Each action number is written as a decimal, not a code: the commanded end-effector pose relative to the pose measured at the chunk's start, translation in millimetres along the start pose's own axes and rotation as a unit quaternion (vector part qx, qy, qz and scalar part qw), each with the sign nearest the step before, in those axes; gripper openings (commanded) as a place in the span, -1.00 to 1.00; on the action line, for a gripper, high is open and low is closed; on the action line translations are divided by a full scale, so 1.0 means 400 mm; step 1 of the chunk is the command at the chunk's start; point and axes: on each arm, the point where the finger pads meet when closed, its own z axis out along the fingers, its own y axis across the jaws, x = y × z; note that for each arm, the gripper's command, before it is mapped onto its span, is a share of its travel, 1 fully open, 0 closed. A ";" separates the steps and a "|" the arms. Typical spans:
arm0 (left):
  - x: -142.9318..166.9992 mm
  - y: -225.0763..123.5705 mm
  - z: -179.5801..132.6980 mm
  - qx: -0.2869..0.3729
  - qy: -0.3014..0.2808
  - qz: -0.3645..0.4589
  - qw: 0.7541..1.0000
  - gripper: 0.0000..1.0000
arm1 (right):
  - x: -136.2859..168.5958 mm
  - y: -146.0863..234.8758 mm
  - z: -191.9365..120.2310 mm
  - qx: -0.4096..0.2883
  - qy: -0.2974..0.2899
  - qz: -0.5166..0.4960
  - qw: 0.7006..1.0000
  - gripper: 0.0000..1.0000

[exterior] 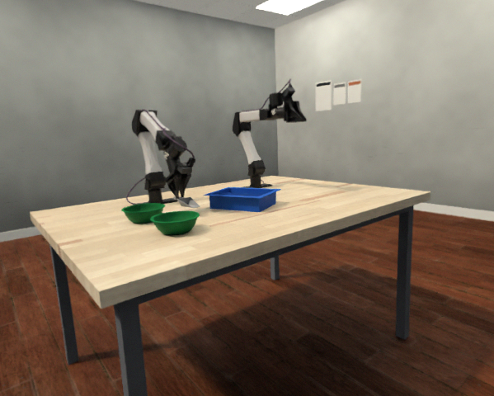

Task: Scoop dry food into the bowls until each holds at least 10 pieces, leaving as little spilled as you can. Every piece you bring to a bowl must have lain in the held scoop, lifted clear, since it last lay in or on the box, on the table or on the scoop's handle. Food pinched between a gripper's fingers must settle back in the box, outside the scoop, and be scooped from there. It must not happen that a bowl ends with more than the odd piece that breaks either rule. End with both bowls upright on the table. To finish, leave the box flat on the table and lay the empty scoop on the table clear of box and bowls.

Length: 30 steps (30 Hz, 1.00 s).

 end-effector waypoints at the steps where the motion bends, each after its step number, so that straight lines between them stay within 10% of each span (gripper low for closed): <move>1: -0.065 -0.003 0.000 0.002 -0.030 -0.003 1.000 -0.45 | -0.028 0.000 0.002 0.003 -0.021 -0.007 1.000 -1.00; 30: -0.065 -0.003 0.000 0.002 -0.030 -0.003 1.000 -0.45 | -0.010 0.004 0.041 0.000 -0.012 -0.010 1.000 -1.00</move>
